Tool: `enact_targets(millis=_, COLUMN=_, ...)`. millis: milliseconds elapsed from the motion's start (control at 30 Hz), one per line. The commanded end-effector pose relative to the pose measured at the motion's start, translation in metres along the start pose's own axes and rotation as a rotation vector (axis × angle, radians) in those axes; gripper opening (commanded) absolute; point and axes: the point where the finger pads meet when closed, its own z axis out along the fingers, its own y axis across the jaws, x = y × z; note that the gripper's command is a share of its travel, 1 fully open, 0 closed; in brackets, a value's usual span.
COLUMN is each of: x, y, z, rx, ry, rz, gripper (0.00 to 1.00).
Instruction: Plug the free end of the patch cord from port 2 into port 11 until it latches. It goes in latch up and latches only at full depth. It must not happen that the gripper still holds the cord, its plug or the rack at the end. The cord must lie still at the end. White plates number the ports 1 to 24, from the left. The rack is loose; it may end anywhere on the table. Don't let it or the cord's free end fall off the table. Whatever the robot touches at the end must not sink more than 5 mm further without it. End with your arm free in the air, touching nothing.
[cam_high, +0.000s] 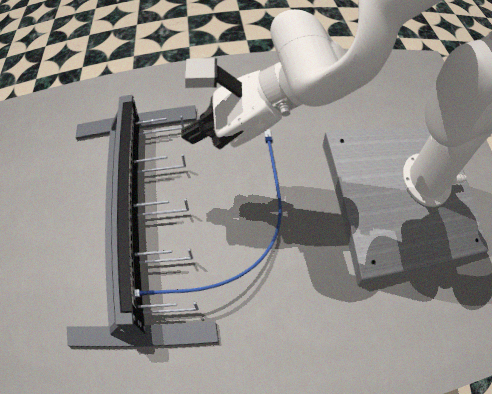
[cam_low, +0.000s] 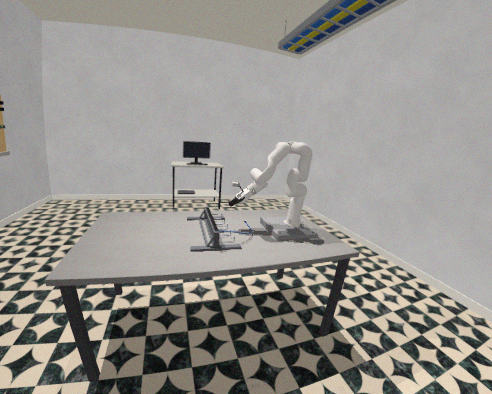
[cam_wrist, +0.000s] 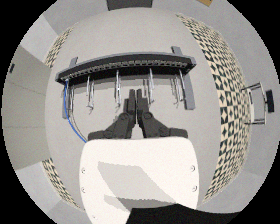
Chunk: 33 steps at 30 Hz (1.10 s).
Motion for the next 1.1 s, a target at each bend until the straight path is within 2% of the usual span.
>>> enact_targets(millis=0, x=0.003, y=0.0, z=-0.011, rx=0.045, ry=0.019, rz=0.006, gripper=0.0)
enact_targets(millis=467, x=0.002, y=0.001, z=-0.037, rx=0.045, ry=0.019, rz=0.006, gripper=0.0)
enact_targets(millis=867, x=0.002, y=0.002, z=-0.038, rx=0.045, ry=0.019, rz=0.006, gripper=0.0)
enact_targets(millis=1067, x=0.002, y=0.015, z=-0.037, rx=0.045, ry=0.019, rz=0.006, gripper=0.0)
